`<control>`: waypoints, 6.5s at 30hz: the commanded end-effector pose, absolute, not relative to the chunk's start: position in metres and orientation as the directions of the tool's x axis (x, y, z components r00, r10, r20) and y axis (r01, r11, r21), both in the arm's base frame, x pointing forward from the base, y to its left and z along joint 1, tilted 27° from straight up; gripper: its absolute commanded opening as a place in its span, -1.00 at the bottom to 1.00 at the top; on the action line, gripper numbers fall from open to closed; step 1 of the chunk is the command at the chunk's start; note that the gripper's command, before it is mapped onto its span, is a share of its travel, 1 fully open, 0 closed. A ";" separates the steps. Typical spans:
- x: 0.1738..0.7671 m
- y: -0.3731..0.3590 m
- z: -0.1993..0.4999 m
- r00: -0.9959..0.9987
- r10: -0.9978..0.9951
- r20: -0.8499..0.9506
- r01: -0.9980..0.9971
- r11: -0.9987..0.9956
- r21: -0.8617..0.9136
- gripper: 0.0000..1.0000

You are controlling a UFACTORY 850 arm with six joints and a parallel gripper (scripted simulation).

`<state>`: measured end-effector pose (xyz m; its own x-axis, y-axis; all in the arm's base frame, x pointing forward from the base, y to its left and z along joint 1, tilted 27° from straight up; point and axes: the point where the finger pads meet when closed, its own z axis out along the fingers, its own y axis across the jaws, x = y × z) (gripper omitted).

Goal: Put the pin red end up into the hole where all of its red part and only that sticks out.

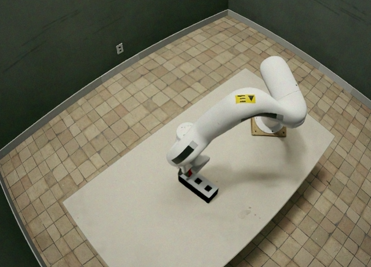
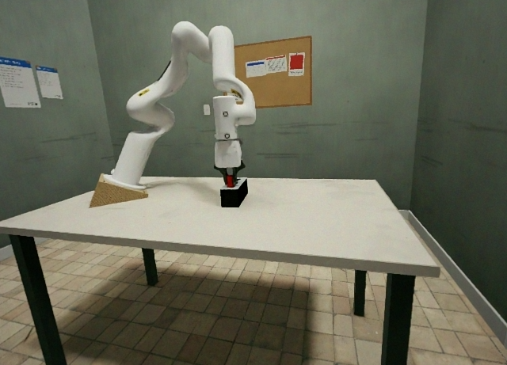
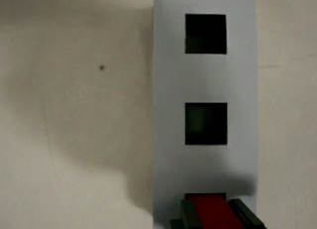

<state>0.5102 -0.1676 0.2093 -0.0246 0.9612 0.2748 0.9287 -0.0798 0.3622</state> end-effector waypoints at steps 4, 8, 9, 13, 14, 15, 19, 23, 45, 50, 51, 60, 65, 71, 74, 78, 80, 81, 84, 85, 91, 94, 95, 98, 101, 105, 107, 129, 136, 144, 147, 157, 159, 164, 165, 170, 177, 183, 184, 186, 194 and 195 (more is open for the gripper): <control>0.510 -0.168 0.209 -0.024 0.961 0.274 0.928 -0.080 0.363 -1.00; 0.510 -0.168 0.209 -0.024 0.961 0.274 0.928 -0.080 0.363 -1.00; 0.510 -0.168 0.209 -0.024 0.961 0.274 0.928 -0.080 0.363 -1.00; 0.510 -0.168 0.209 -0.024 0.961 0.274 0.928 -0.080 0.363 -1.00; 0.510 -0.168 0.209 -0.024 0.961 0.274 0.928 -0.080 0.363 -1.00; 0.511 -0.169 0.209 -0.025 0.962 0.273 0.928 -0.080 0.365 1.00; 0.511 -0.169 0.209 -0.025 0.962 0.273 0.928 -0.080 0.365 1.00; 0.511 -0.169 0.209 -0.025 0.962 0.273 0.928 -0.080 0.365 1.00; 0.511 -0.168 0.209 -0.025 0.962 0.273 0.928 -0.080 0.364 1.00; 0.511 -0.168 0.209 -0.025 0.962 0.273 0.928 -0.080 0.364 1.00; 0.511 -0.168 0.209 -0.025 0.962 0.273 0.928 -0.080 0.364 1.00; 0.511 -0.168 0.209 -0.025 0.962 0.273 0.928 -0.080 0.364 1.00; 0.511 -0.168 0.209 -0.025 0.962 0.273 0.928 -0.080 0.364 1.00; 0.506 -0.172 0.220 -0.025 0.962 0.273 0.928 -0.080 0.364 1.00; 0.506 -0.172 0.220 -0.025 0.962 0.273 0.928 -0.080 0.364 1.00; 0.506 -0.172 0.220 -0.025 0.962 0.273 0.928 -0.080 0.364 1.00; 0.506 -0.172 0.220 -0.025 0.962 0.273 0.928 -0.080 0.364 1.00; 0.506 -0.172 0.220 -0.025 0.962 0.273 0.928 -0.080 0.364 1.00; 0.503 -0.175 0.231 -0.025 0.962 0.273 0.928 -0.080 0.364 1.00; 0.503 -0.175 0.231 -0.025 0.962 0.273 0.928 -0.080 0.364 1.00; 0.503 -0.175 0.231 -0.025 0.962 0.273 0.928 -0.080 0.364 1.00; 0.503 -0.175 0.231 -0.025 0.962 0.273 0.928 -0.080 0.364 1.00; 0.503 -0.175 0.231 -0.025 0.962 0.273 0.928 -0.080 0.364 1.00; 0.503 -0.175 0.231 -0.025 0.962 0.273 0.928 -0.080 0.364 1.00; 0.498 -0.178 0.241 -0.025 0.962 0.274 0.928 -0.080 0.364 1.00; 0.498 -0.178 0.241 -0.025 0.962 0.274 0.928 -0.080 0.364 1.00; 0.498 -0.178 0.241 -0.025 0.962 0.274 0.928 -0.080 0.364 1.00; 0.493 -0.182 0.255 -0.025 0.962 0.274 0.928 -0.080 0.364 1.00; 0.474 -0.195 0.299 -0.025 0.962 0.274 0.928 -0.080 0.364 1.00; 0.474 -0.195 0.299 -0.025 0.962 0.274 0.928 -0.080 0.364 1.00; 0.474 -0.195 0.299 -0.025 0.962 0.274 0.928 -0.080 0.364 1.00; 0.474 -0.195 0.298 -0.024 0.962 0.274 0.928 -0.080 0.364 1.00; 0.474 -0.195 0.298 -0.024 0.962 0.274 0.928 -0.080 0.364 1.00; 0.474 -0.195 0.298 -0.024 0.962 0.274 0.928 -0.080 0.364 1.00; 0.474 -0.195 0.298 -0.024 0.962 0.274 0.928 -0.080 0.364 1.00; 0.474 -0.195 0.298 -0.024 0.962 0.274 0.928 -0.080 0.364 1.00; 0.474 -0.195 0.298 -0.024 0.962 0.274 0.928 -0.080 0.364 1.00; 0.474 -0.195 0.298 -0.024 0.962 0.274 0.928 -0.080 0.364 1.00; 0.474 -0.195 0.298 -0.024 0.962 0.274 0.928 -0.080 0.364 1.00; 0.474 -0.195 0.298 -0.024 0.962 0.274 0.928 -0.080 0.364 1.00; 0.474 -0.195 0.298 -0.024 0.962 0.274 0.928 -0.080 0.364 1.00; 0.474 -0.195 0.298 -0.024 0.962 0.274 0.928 -0.080 0.364 1.00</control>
<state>0.4739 -0.1943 0.2970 -0.0243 0.9613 0.2745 0.9284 -0.0801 0.3629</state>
